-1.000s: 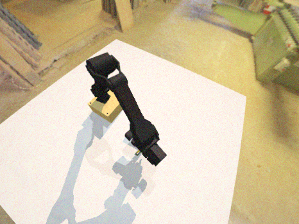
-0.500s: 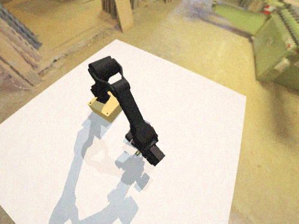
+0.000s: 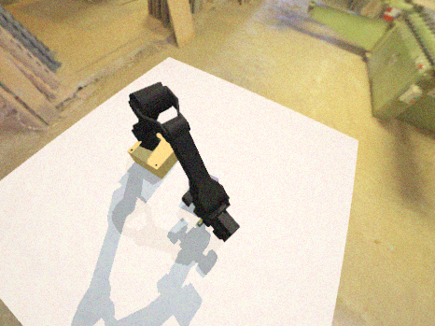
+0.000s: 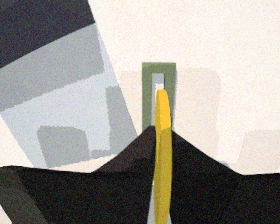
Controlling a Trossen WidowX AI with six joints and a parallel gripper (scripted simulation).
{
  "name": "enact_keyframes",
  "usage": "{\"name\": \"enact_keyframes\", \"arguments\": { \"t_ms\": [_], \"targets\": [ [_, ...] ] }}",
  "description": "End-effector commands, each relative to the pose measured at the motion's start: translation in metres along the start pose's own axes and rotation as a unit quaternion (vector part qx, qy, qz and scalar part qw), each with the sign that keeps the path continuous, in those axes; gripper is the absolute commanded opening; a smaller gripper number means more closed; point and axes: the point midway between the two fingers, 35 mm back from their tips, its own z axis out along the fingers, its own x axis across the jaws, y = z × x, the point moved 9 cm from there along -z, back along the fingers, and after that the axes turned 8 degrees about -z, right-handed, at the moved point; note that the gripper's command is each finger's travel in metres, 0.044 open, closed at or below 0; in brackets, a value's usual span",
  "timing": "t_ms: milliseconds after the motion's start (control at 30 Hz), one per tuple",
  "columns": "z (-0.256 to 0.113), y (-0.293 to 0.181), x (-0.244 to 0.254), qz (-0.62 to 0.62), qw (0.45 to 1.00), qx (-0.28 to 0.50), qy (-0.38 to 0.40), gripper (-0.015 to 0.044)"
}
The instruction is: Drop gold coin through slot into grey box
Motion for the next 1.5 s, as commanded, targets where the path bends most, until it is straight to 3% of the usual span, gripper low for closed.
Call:
{"name": "enact_keyframes", "arguments": {
  "t_ms": [0,1467],
  "targets": [
    [0.000,0.000,0.000,0.001,1.000,0.001,0.000,0.0000],
    [-0.095,0.000,0.000,0.011,1.000,0.002,0.000,0.0000]
  ]
}}
